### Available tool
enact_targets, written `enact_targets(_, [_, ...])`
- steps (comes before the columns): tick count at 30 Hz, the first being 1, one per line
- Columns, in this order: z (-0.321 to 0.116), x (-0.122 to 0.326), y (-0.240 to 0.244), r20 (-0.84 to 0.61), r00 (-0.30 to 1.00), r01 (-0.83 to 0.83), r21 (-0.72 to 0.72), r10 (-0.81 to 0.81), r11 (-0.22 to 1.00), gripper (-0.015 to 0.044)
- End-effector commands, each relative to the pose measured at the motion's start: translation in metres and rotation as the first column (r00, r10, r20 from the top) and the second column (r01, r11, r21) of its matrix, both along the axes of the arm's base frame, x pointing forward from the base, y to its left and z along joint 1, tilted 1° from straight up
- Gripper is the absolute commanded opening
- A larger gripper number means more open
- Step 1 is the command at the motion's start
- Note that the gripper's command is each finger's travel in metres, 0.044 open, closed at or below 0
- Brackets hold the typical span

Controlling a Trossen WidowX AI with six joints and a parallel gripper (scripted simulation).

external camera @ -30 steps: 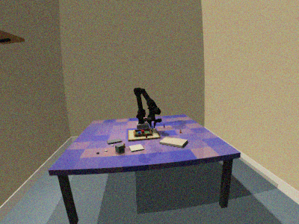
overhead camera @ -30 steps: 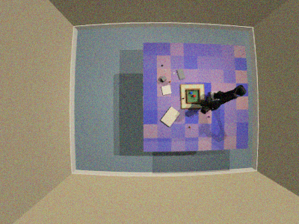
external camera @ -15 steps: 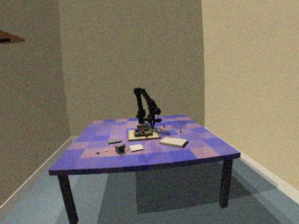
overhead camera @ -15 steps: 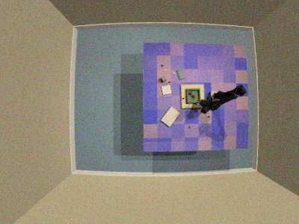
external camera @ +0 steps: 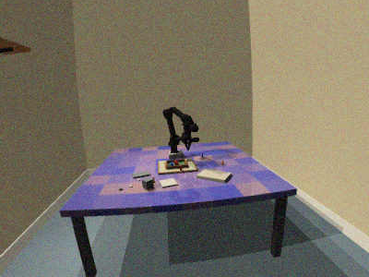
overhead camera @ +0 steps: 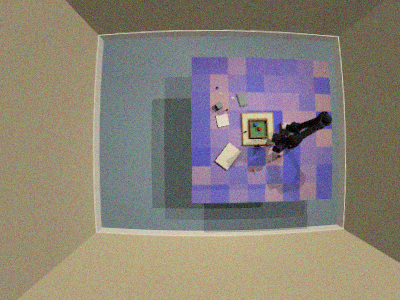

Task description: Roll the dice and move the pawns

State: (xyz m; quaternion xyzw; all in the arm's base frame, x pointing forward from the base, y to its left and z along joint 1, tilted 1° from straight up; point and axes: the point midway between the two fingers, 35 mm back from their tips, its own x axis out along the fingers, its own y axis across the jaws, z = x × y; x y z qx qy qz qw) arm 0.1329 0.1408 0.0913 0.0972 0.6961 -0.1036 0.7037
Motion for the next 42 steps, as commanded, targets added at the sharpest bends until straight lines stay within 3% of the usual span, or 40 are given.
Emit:
enact_targets(1, [0.022,-0.002,-0.002,0.005,1.0,0.004,0.007,-0.004,1.0,0.0])
enact_targets(9, [0.047,-0.008,-0.008,0.005,1.0,0.004,0.007,-0.004,1.0,0.0])
enact_targets(42, [-0.006,0.032,-0.095,0.009,1.0,0.0,-0.001,0.0,1.0,0.0])
